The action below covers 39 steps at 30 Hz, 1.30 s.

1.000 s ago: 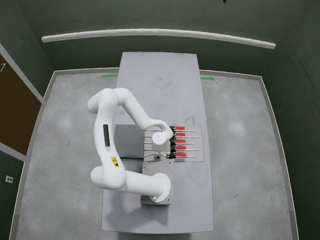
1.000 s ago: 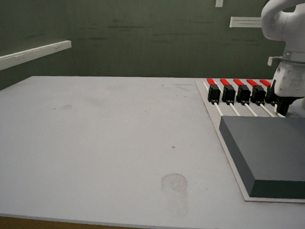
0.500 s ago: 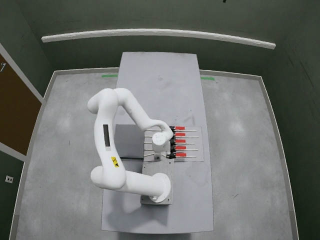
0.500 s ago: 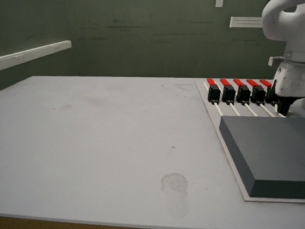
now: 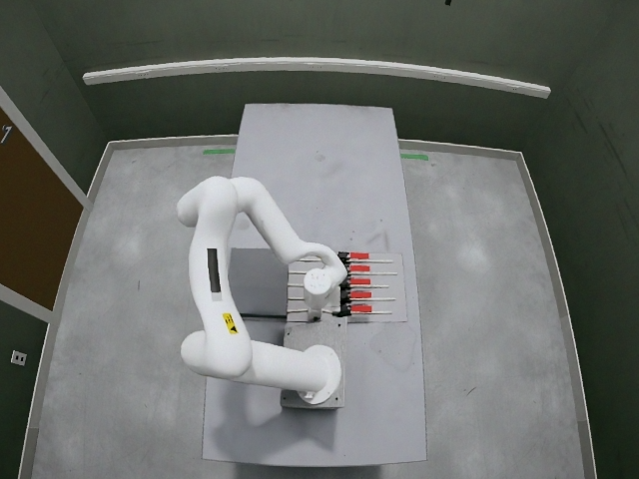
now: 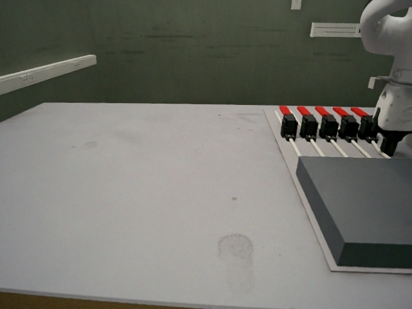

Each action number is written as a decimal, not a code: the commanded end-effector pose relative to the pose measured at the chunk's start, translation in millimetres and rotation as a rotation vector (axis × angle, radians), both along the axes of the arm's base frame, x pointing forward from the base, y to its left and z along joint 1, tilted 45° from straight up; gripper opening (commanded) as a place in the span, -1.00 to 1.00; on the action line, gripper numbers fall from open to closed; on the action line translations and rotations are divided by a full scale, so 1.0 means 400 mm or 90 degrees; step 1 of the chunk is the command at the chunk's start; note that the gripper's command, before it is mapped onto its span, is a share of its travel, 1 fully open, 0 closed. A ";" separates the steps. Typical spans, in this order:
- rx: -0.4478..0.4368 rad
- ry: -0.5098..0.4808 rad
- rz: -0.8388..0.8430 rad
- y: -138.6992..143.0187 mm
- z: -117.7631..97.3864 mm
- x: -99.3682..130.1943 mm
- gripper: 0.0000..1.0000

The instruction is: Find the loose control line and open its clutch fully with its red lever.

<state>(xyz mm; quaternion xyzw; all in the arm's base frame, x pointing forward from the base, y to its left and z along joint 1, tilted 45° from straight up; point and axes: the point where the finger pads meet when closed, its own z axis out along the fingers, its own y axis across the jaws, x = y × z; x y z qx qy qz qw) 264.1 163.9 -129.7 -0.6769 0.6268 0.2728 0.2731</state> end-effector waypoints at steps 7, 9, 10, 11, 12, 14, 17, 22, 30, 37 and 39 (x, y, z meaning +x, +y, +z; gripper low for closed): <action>0.000 0.000 0.000 -0.002 -0.001 -0.027 -1.00; 0.000 0.000 0.000 -0.003 -0.001 -0.032 -1.00; 0.000 0.000 0.000 -0.003 -0.001 -0.034 -1.00; 0.000 0.000 0.000 -0.003 -0.001 -0.036 -1.00; 0.000 0.000 0.000 -0.003 -0.001 -0.038 -1.00; 0.000 0.000 0.000 -0.003 -0.001 -0.041 -1.00; 0.000 0.000 0.000 -0.004 -0.001 -0.044 -1.00; 0.000 0.000 0.000 -0.004 -0.001 -0.046 -1.00; 0.000 0.000 0.000 -0.009 0.004 -0.045 -1.00; 0.000 0.000 0.000 -0.054 0.049 -0.044 -1.00; 0.000 0.000 0.000 -0.074 0.068 -0.043 -1.00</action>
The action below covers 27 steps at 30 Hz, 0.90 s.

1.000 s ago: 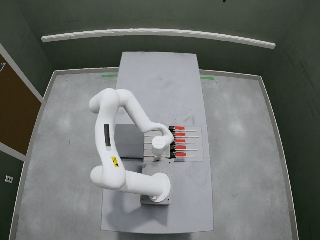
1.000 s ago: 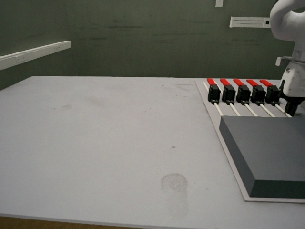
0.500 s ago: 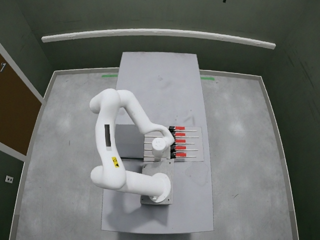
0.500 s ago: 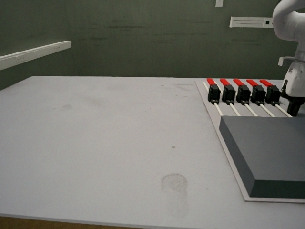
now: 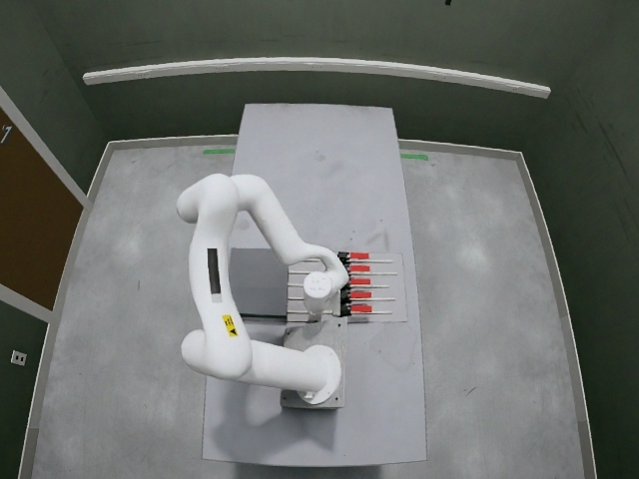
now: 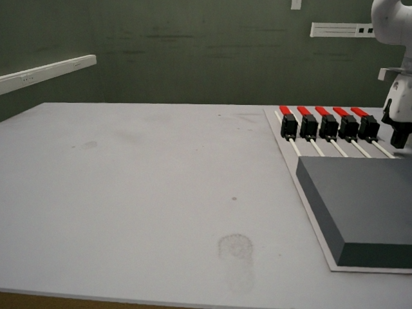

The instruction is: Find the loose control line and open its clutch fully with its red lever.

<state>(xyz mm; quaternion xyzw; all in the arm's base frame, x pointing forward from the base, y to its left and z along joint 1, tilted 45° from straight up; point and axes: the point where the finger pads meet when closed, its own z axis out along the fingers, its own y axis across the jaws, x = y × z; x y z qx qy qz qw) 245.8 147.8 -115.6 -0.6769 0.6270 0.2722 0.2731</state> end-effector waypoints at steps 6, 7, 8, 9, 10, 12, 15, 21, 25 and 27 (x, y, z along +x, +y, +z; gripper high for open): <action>0.000 0.000 0.000 -0.071 0.070 0.004 -1.00; 0.000 0.000 0.000 -0.080 0.078 0.004 -1.00; 0.000 0.000 0.000 -0.087 0.086 0.004 -1.00; 0.000 0.000 0.000 -0.094 0.092 0.005 -1.00; 0.000 0.000 0.000 -0.099 0.098 0.005 -1.00; 0.000 0.000 0.000 -0.108 0.106 0.005 -1.00; 0.000 0.000 0.000 -0.114 0.113 0.005 -1.00; 0.000 0.000 0.000 -0.115 0.116 0.006 -1.00; 0.000 0.000 0.000 -0.086 0.228 0.010 -1.00; 0.000 0.000 0.000 -0.075 0.262 0.008 -1.00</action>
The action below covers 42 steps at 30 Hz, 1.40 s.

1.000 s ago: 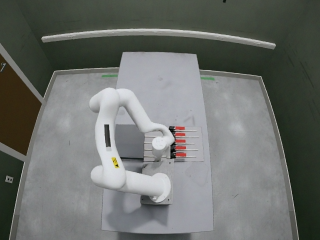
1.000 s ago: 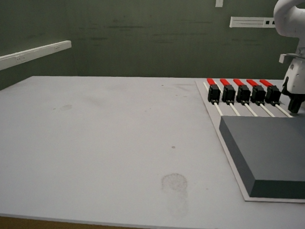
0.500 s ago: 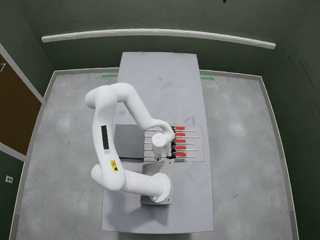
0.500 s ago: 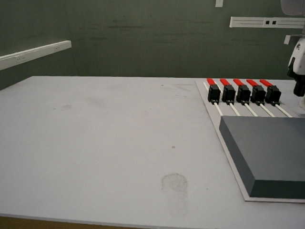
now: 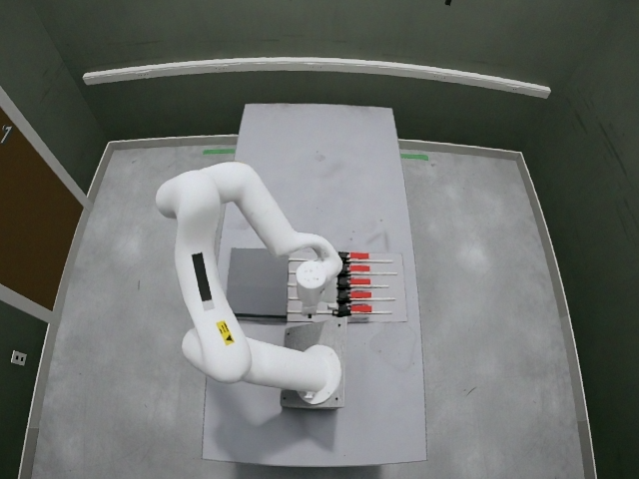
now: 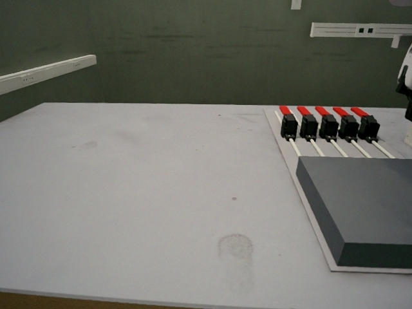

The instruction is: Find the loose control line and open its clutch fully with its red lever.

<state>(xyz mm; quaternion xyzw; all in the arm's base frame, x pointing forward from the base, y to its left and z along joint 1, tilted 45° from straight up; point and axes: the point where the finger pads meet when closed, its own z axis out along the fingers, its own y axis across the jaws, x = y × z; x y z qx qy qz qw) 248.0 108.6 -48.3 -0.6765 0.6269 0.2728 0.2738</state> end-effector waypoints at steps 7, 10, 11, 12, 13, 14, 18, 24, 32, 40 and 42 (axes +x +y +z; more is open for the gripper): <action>-0.001 0.000 0.000 0.034 0.131 -0.003 -1.00; -0.001 0.000 0.000 0.034 0.131 -0.003 -1.00; -0.001 0.000 0.000 0.034 0.131 -0.003 -1.00; -0.001 0.000 0.000 0.034 0.131 -0.003 -1.00; -0.001 0.000 0.000 0.034 0.131 -0.003 -1.00; -0.001 0.000 0.000 0.034 0.131 -0.003 -1.00; -0.001 0.000 0.000 0.034 0.131 -0.003 -1.00; -0.001 0.000 0.000 0.034 0.131 -0.003 -1.00; -0.001 0.000 0.000 0.034 0.131 -0.003 -1.00; -0.001 0.000 0.000 0.034 0.131 -0.003 -1.00; -0.001 0.000 0.000 0.034 0.131 -0.003 -1.00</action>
